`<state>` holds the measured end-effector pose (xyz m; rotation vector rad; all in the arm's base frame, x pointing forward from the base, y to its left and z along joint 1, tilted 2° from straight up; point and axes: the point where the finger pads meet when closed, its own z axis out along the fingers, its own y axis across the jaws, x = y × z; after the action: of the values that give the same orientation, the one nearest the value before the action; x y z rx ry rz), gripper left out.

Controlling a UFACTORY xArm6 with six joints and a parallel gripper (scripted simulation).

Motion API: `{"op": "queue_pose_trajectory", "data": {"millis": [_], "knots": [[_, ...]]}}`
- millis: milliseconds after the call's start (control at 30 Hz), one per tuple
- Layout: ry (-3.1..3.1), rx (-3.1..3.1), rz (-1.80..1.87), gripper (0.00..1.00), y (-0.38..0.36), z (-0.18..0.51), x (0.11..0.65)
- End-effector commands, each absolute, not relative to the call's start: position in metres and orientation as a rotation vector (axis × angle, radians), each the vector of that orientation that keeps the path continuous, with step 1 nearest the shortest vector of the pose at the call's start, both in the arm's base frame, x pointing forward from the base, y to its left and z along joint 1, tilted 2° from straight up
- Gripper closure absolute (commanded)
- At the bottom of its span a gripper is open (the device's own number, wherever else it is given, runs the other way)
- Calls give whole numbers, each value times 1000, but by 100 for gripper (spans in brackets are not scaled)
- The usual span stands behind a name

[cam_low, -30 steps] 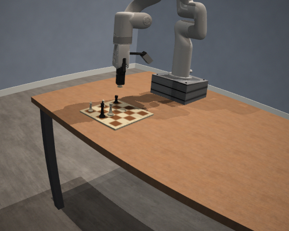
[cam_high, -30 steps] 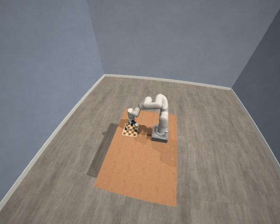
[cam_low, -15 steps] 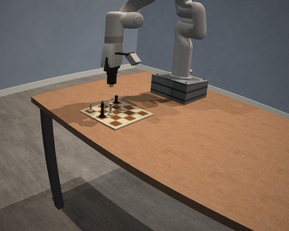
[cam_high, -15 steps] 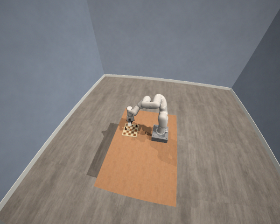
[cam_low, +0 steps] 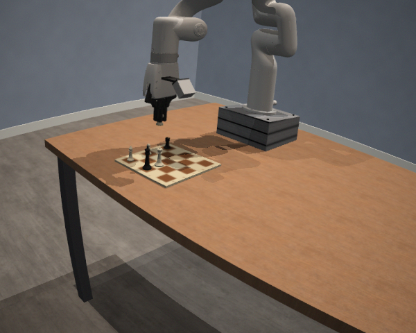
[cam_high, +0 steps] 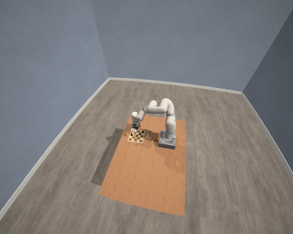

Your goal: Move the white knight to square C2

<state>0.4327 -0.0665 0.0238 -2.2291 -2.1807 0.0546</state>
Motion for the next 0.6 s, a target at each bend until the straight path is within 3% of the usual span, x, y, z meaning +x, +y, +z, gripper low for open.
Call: {"op": "queue_pose_trajectory", "data": {"millis": [0,567], "knots": [[-2181,-2234,54,100,-67,25,434],[-2181,-2234,54,100,-67,-24,432]]}}
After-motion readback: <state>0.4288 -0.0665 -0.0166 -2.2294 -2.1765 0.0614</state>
